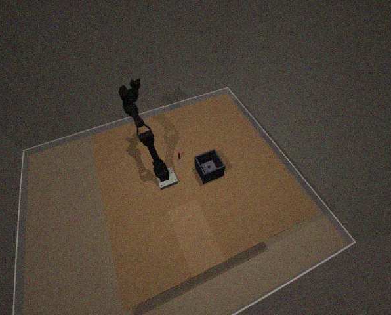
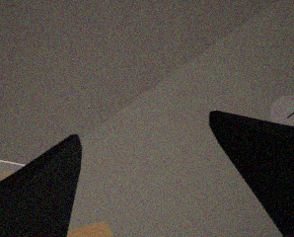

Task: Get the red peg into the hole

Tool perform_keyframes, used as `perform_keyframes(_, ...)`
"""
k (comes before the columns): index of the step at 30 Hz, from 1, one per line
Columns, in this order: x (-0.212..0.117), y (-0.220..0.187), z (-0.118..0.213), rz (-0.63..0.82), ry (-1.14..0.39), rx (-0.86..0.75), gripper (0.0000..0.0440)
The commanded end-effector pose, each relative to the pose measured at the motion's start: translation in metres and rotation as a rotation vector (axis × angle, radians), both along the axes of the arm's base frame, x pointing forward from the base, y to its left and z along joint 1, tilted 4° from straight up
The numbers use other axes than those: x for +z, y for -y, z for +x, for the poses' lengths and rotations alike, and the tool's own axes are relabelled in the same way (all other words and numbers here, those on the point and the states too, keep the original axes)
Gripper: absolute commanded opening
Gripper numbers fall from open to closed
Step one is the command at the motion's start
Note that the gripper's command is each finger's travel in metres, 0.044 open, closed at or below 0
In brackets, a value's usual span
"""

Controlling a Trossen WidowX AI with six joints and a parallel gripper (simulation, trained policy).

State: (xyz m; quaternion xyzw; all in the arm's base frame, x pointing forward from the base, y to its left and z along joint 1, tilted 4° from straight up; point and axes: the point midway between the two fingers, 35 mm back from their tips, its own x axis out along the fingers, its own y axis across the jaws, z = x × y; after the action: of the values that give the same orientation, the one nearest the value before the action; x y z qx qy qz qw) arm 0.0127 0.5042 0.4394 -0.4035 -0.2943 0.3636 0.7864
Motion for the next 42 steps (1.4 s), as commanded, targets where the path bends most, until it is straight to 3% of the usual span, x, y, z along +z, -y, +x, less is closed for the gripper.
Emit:
perform_keyframes(1,-0.002,0.000,0.005,0.006,-0.023,-0.001,0.0419)
perform_keyframes(3,-0.010,0.001,0.019,0.018,-0.089,-0.004,0.0437)
perform_keyframes(11,-0.038,0.021,0.095,0.079,-0.358,-0.095,0.0440)
perform_keyframes(24,-0.085,0.084,0.201,0.212,-0.752,-0.322,0.0440)
perform_keyframes(33,-0.124,0.139,0.249,0.312,-1.008,-0.506,0.0440)
perform_keyframes(42,-0.161,0.195,0.273,0.431,-1.250,-0.694,0.0440)
